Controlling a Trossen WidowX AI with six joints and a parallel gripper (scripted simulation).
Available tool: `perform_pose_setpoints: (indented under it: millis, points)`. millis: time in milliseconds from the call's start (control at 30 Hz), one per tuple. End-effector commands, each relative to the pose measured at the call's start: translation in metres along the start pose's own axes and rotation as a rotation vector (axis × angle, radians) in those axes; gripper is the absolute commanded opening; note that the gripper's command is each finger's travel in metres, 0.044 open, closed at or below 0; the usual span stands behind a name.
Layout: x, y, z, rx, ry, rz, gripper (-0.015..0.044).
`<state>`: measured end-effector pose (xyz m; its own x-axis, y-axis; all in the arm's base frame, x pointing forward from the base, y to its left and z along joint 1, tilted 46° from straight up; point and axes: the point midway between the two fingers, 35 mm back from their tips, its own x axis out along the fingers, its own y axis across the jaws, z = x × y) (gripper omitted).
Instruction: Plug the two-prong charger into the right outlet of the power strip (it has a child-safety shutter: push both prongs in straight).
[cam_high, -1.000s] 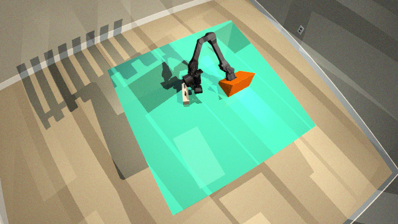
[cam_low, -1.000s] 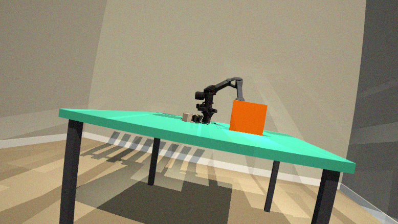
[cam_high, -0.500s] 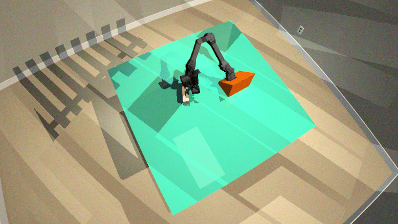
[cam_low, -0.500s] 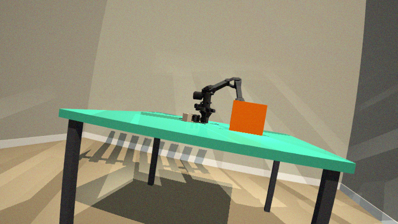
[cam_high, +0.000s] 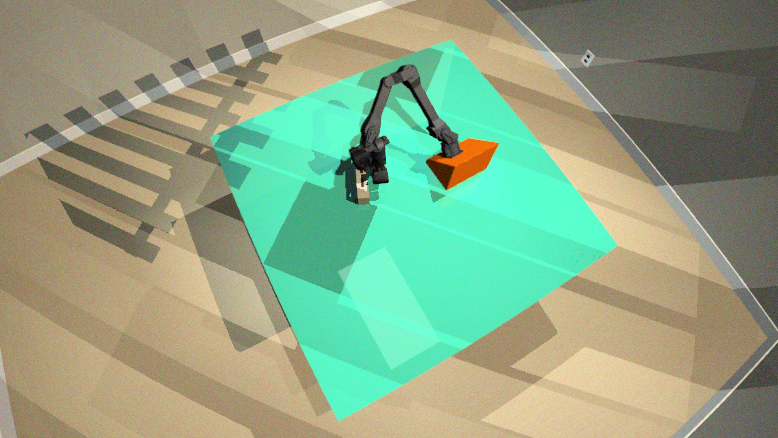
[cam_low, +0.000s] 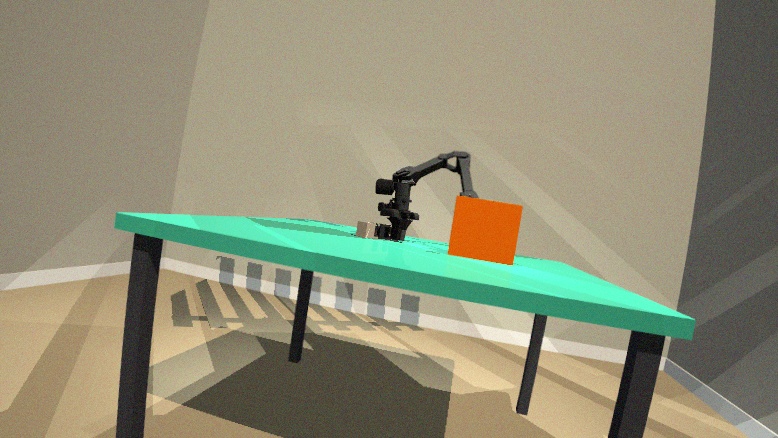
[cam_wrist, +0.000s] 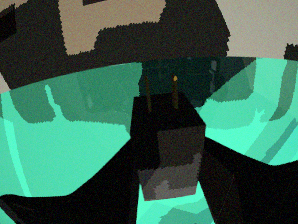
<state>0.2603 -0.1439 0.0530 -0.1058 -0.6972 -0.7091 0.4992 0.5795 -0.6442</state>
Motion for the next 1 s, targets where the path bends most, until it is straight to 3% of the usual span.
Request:
perform_pose_setpoints:
  millis: [0, 967]
  points:
    - [-0.0005, 0.0004, 0.0013, -0.005, 0.000, 0.002, 0.0000]
    - [-0.0014, 0.0006, 0.0068, -0.005, -0.001, 0.002, 0.0000]
